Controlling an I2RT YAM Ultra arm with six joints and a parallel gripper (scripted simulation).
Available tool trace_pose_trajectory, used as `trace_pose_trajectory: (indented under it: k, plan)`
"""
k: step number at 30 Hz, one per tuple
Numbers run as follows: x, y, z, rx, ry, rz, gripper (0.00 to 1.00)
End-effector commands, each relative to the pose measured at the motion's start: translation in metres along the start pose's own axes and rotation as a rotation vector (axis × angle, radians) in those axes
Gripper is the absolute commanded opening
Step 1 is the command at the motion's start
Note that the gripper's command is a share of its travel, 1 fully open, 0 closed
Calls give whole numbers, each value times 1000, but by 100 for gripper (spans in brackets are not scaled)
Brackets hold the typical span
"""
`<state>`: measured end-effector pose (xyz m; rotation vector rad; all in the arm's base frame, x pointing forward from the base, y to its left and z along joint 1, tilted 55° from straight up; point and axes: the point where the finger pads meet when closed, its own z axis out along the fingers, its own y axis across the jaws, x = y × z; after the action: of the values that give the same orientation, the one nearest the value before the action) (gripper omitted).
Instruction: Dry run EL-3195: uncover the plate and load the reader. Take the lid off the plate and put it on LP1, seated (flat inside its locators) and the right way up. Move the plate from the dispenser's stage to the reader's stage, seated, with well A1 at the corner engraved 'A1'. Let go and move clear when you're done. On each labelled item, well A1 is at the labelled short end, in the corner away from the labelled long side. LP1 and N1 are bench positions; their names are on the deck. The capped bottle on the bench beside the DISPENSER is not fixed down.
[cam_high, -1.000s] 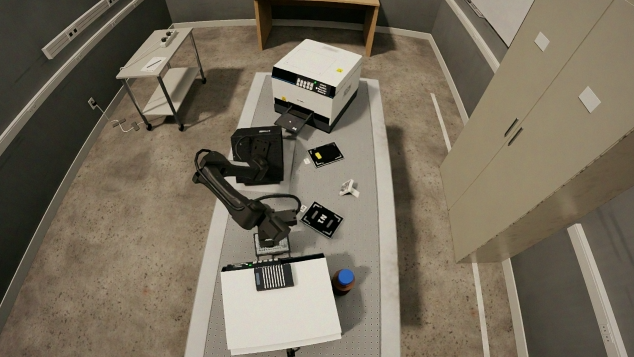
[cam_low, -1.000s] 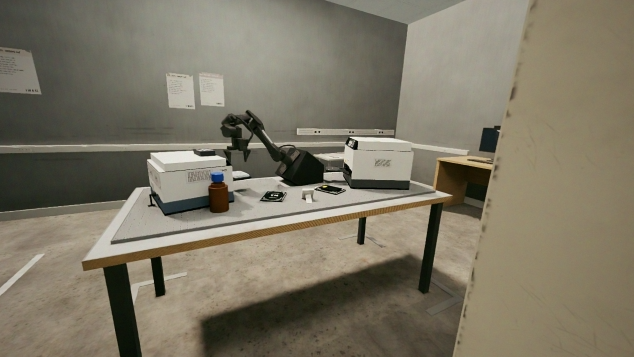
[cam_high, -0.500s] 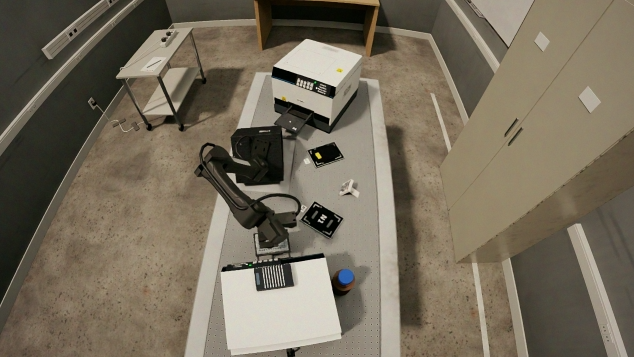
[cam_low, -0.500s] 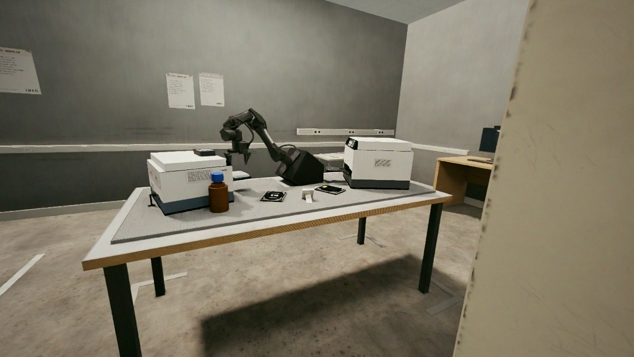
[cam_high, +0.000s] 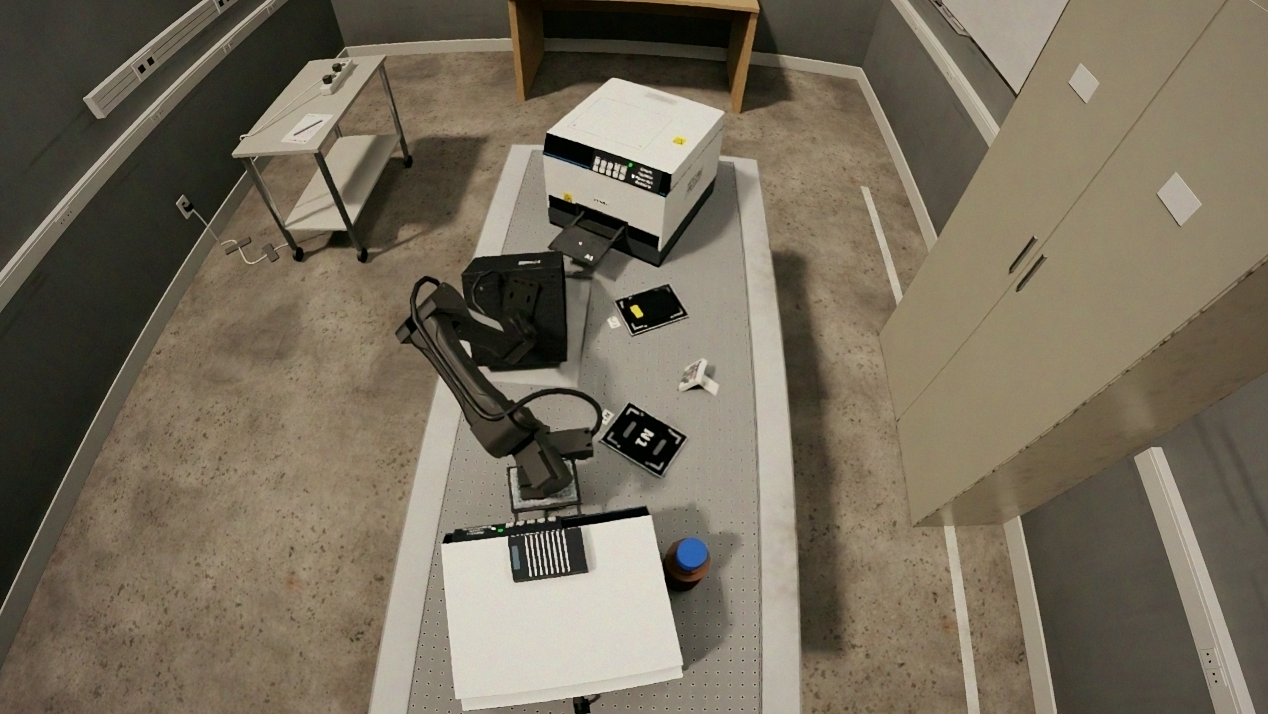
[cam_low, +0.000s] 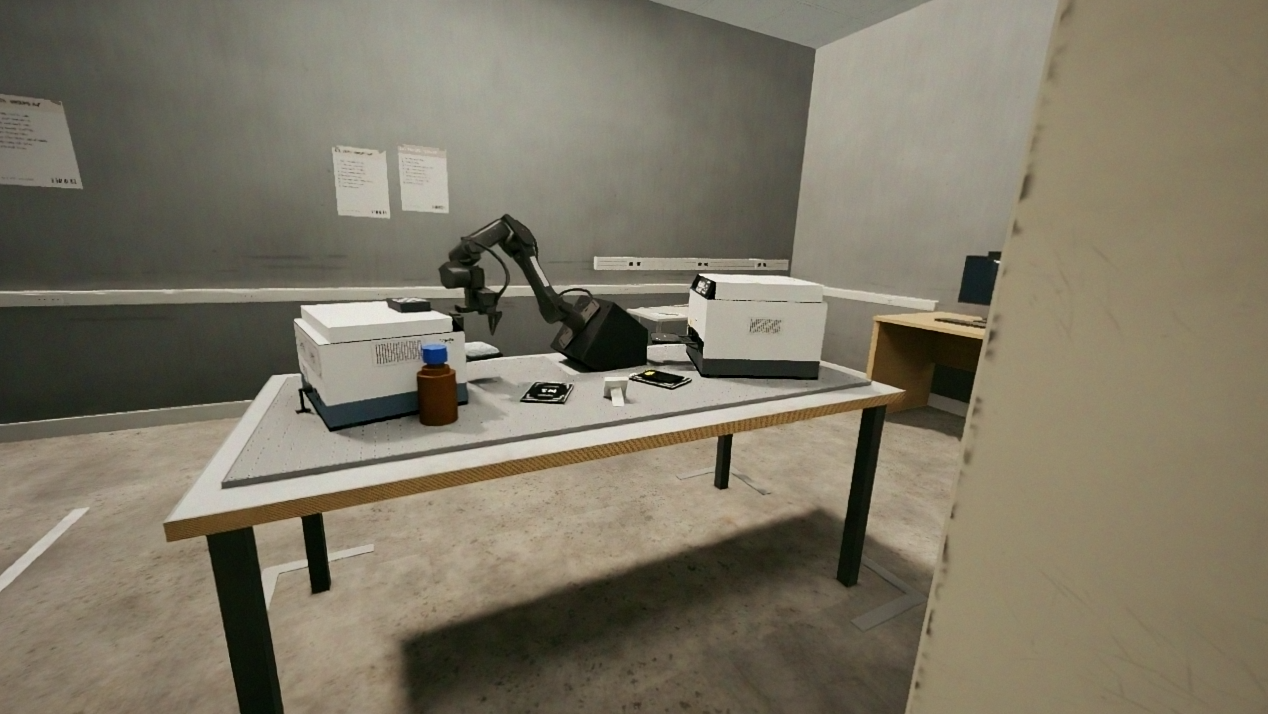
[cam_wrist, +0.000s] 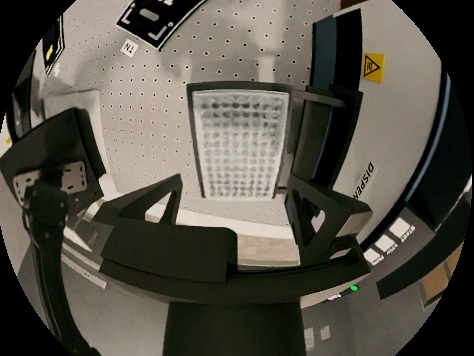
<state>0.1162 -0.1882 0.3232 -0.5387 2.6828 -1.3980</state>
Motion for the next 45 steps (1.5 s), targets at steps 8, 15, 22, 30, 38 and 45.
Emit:
trace_pose_trajectory:
  k: [8, 15, 22, 30, 38, 45]
  plan:
    - [-3, -3, 6, 29, -44, 8, 100]
    - [-5, -3, 19, 16, -40, 1, 100]
    - [-8, -1, 31, -2, -36, -8, 100]
    - [-6, -7, 29, 24, -41, 4, 100]
    - [-6, -7, 29, 24, -41, 4, 100]
    - [-6, -4, 36, 17, -40, 0, 100]
